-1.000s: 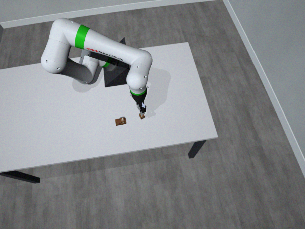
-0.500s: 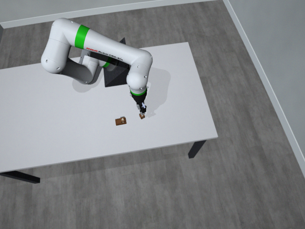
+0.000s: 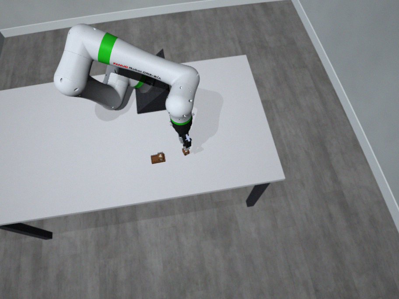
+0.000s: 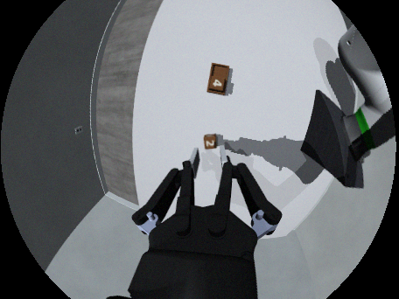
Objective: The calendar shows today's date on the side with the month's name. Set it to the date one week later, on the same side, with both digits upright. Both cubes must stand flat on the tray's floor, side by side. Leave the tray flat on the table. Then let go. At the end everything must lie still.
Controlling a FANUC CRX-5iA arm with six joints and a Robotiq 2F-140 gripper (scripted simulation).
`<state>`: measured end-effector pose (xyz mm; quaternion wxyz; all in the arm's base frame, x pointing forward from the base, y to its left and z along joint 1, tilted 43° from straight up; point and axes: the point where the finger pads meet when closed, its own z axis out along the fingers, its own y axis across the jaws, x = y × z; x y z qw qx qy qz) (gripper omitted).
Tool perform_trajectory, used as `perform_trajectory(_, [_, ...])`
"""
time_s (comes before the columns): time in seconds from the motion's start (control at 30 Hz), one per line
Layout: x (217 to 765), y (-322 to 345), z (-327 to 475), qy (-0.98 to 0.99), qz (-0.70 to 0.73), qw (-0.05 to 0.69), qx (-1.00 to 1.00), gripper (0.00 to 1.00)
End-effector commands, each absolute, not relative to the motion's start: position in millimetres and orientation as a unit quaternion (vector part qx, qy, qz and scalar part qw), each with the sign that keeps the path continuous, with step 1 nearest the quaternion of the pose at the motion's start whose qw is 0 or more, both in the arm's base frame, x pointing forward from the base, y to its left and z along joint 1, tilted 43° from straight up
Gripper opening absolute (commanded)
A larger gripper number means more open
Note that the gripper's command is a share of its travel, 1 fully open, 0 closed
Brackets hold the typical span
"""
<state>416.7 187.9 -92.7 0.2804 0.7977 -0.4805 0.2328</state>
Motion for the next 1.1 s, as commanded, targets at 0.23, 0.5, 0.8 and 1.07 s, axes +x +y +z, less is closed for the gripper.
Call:
perform_trajectory(0.23, [417.8, 182.0, -99.4, -0.481, 0.233, 0.280, 0.798, 0.28])
perform_trajectory(0.5, [418.8, 174.9, -107.2, -0.481, 0.233, 0.280, 0.798, 0.28])
perform_trajectory(0.8, [420.2, 166.3, -116.6, -0.481, 0.233, 0.280, 0.798, 0.28])
perform_trajectory(1.07, [421.1, 160.1, -123.4, -0.481, 0.233, 0.280, 0.798, 0.28])
